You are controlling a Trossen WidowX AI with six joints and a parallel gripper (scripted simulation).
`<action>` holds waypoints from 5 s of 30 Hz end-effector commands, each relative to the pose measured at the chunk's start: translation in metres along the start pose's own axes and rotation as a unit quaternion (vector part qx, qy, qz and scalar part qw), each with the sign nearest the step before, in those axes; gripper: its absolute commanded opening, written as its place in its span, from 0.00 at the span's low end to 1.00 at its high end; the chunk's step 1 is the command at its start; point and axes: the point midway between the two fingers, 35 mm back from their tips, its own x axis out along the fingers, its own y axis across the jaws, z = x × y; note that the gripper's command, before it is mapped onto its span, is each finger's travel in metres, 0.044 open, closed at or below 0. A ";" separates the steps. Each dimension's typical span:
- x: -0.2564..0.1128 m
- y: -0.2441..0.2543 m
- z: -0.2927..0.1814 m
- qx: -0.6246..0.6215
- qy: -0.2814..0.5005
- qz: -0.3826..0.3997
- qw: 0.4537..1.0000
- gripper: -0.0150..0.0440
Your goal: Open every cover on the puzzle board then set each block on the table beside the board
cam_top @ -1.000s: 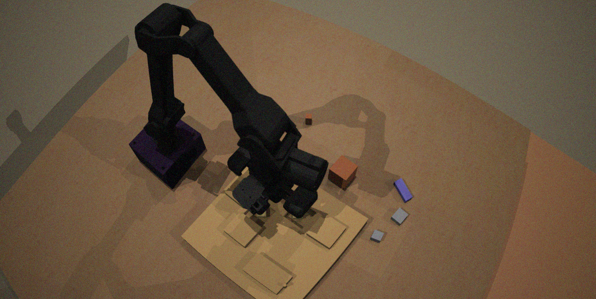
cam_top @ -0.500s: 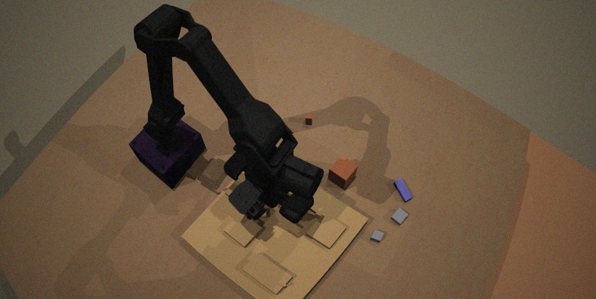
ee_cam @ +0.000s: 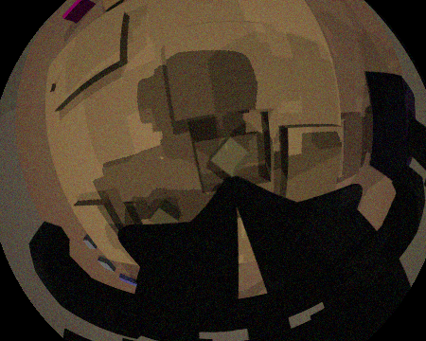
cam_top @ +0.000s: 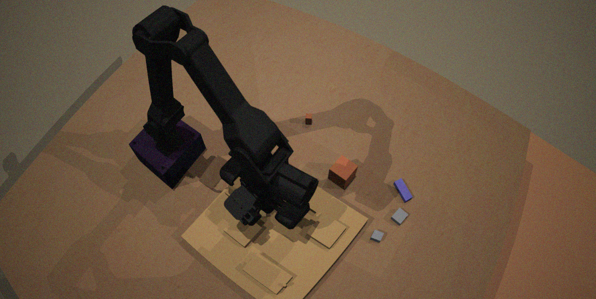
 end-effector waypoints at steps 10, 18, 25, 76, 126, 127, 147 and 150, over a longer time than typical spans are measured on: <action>0.001 0.000 0.014 -0.001 0.000 0.000 1.000 0.25; 0.001 0.000 0.022 -0.001 -0.001 0.000 1.000 0.25; 0.001 0.000 0.029 -0.001 -0.001 0.000 1.000 0.25; -0.027 -0.001 0.060 -0.001 -0.002 0.000 1.000 0.25; -0.059 -0.098 0.021 -0.001 0.000 -0.004 1.000 0.25; -0.059 -0.098 0.021 -0.001 0.000 -0.004 1.000 0.25; -0.059 -0.098 0.021 -0.001 0.000 -0.004 1.000 0.25; -0.058 -0.098 0.021 -0.001 0.000 -0.004 1.000 0.25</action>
